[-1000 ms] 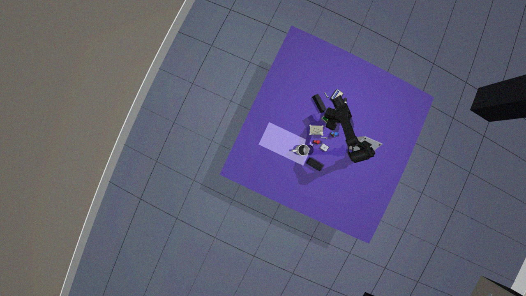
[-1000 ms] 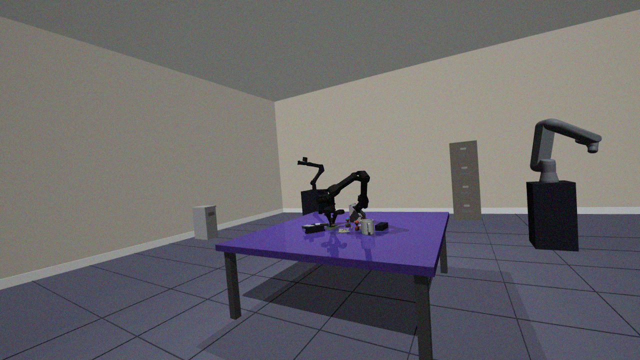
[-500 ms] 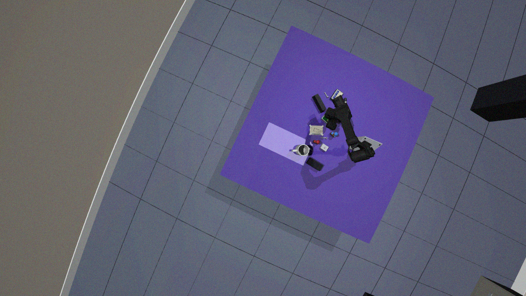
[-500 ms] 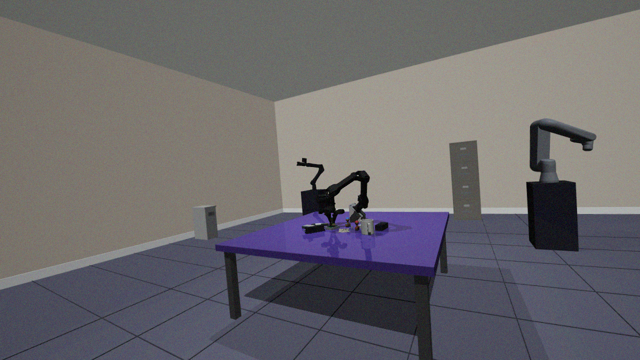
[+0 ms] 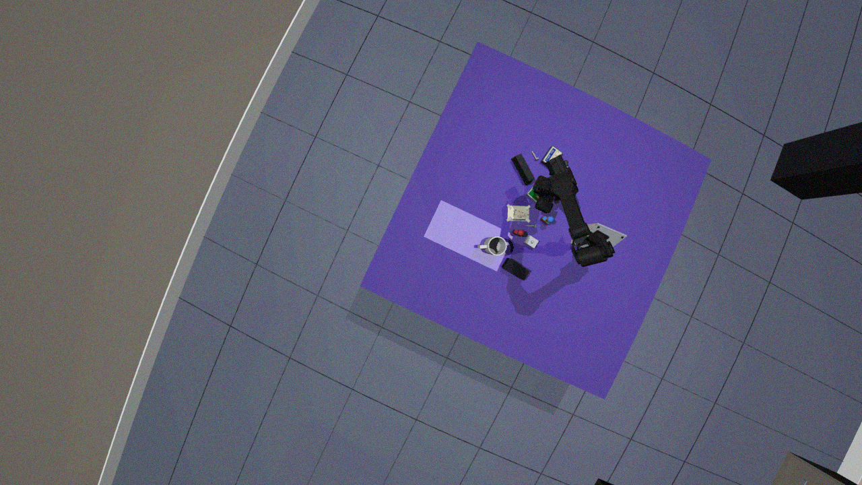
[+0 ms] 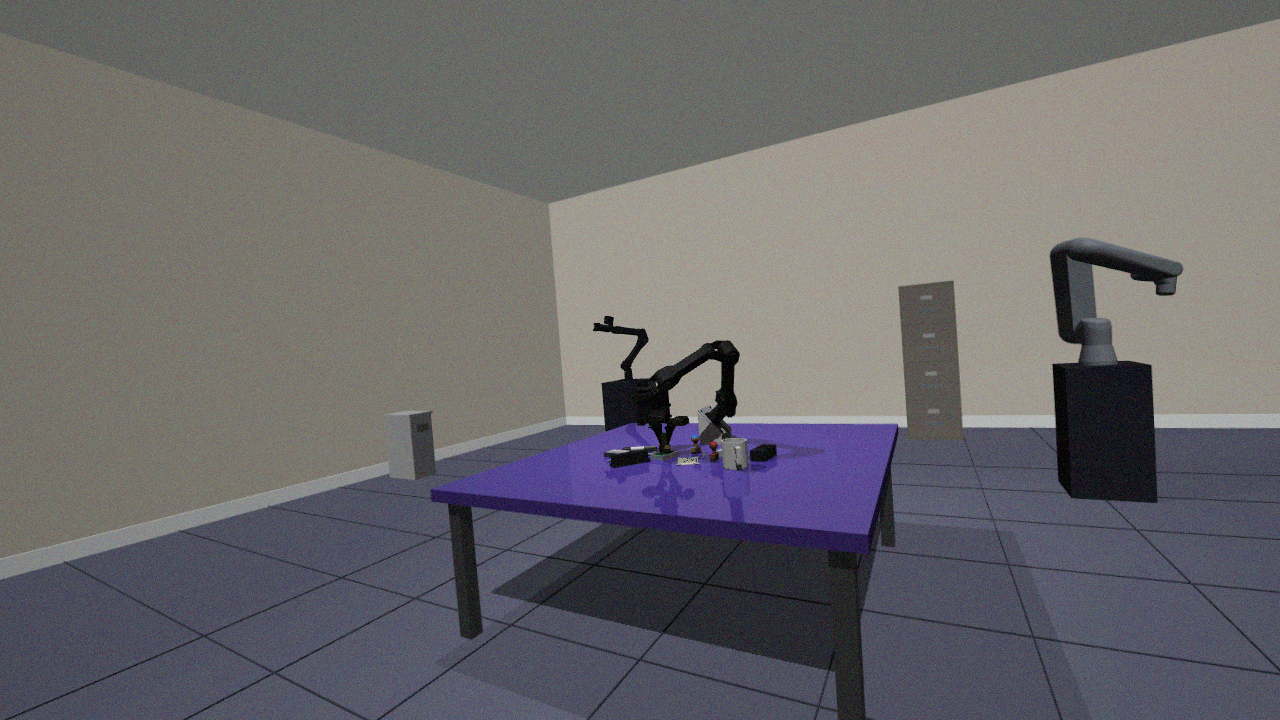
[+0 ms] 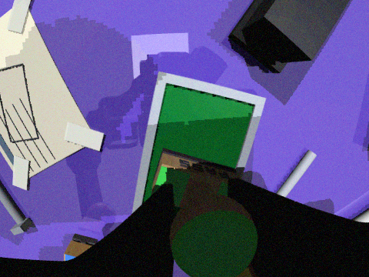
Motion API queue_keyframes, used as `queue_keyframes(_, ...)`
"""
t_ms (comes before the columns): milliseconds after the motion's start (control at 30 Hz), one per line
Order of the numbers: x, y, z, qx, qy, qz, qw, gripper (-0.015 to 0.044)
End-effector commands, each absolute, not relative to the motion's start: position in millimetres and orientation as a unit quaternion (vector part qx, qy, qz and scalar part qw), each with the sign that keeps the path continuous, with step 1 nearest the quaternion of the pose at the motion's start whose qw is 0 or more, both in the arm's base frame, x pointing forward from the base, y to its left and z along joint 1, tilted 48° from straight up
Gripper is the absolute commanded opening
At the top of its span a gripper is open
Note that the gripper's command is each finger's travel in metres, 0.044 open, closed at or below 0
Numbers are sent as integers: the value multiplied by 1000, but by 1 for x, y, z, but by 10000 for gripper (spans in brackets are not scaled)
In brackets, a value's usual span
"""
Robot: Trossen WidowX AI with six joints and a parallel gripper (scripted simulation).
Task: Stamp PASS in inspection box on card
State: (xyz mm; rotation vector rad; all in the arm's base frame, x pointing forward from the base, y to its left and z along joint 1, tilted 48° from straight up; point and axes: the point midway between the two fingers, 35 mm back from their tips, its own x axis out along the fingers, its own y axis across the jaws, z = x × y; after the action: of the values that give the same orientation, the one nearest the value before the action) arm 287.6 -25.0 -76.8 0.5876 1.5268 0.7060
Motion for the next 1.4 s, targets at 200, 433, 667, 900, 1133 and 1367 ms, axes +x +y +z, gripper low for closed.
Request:
queue_keyframes(200, 291, -39, -66, 252, 665, 307, 632, 0)
queue_keyframes(433, 292, -47, -58, 252, 665, 307, 632, 0)
queue_keyframes(667, 293, -55, -50, 252, 665, 307, 632, 0)
queue_keyframes(900, 293, -58, -45, 258, 668, 301, 630, 0)
queue_keyframes(1133, 302, -47, -32, 317, 694, 234, 602, 0)
queue_keyframes(1367, 310, -34, -19, 375, 714, 165, 568, 0)
